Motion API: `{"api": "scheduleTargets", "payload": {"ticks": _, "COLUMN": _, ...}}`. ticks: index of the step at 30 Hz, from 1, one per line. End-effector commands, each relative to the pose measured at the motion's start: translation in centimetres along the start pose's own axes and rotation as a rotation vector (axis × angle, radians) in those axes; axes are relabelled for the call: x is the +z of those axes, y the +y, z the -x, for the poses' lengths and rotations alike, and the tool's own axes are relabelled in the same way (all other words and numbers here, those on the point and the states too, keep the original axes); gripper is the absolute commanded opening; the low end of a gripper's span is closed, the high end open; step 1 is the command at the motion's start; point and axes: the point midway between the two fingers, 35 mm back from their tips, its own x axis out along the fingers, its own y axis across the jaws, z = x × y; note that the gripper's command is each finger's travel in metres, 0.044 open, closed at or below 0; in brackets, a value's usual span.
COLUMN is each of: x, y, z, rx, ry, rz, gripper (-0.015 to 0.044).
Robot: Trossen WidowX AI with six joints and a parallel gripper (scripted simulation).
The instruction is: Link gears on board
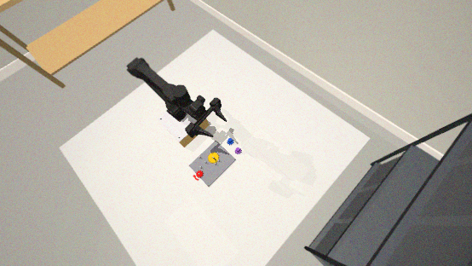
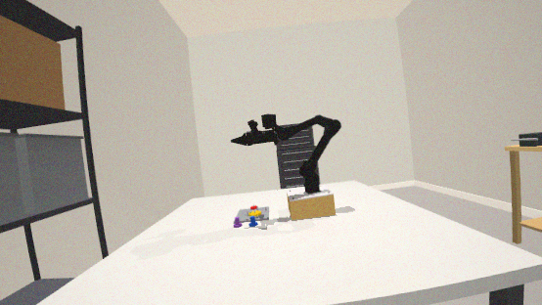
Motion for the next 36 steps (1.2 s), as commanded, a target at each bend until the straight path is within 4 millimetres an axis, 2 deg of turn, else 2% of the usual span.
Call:
{"api": "scheduleTargets", "payload": {"ticks": 1, "x": -0.2, "y": 0.0, "z": -0.2, "rx": 0.001, "ry": 0.01, "rz": -0.006, "gripper": 0.0426}}
{"api": "scheduleTargets", "payload": {"ticks": 4, "x": -2.5, "y": 0.6, "z": -2.3, "rx": 0.013, "ry": 0.158, "rz": -0.095, "gripper": 0.044}}
{"api": "scheduleTargets", "payload": {"ticks": 9, "x": -8.3, "y": 2.2, "z": -5.6, "rx": -0.006, "ry": 0.48, "rz": -0.274, "gripper": 0.044}}
{"api": "scheduleTargets", "payload": {"ticks": 13, "x": -13.3, "y": 3.5, "z": -7.1, "rx": -0.067, "ry": 0.736, "rz": -0.397, "gripper": 0.044}}
{"api": "scheduleTargets", "payload": {"ticks": 18, "x": -19.6, "y": 5.1, "z": -7.4, "rx": -0.204, "ry": 1.048, "rz": -0.519, "gripper": 0.044}}
{"api": "scheduleTargets", "payload": {"ticks": 24, "x": -26.5, "y": 6.7, "z": -5.9, "rx": -0.455, "ry": 1.393, "rz": -0.602, "gripper": 0.044}}
{"api": "scheduleTargets", "payload": {"ticks": 27, "x": -27.9, "y": 6.5, "z": -5.5, "rx": -0.526, "ry": 1.465, "rz": -0.609, "gripper": 0.044}}
{"api": "scheduleTargets", "payload": {"ticks": 34, "x": -28.0, "y": 6.2, "z": -5.5, "rx": -0.531, "ry": 1.47, "rz": -0.609, "gripper": 0.044}}
{"api": "scheduleTargets", "payload": {"ticks": 36, "x": -28.8, "y": 6.3, "z": -5.6, "rx": -0.531, "ry": 1.47, "rz": -0.609, "gripper": 0.044}}
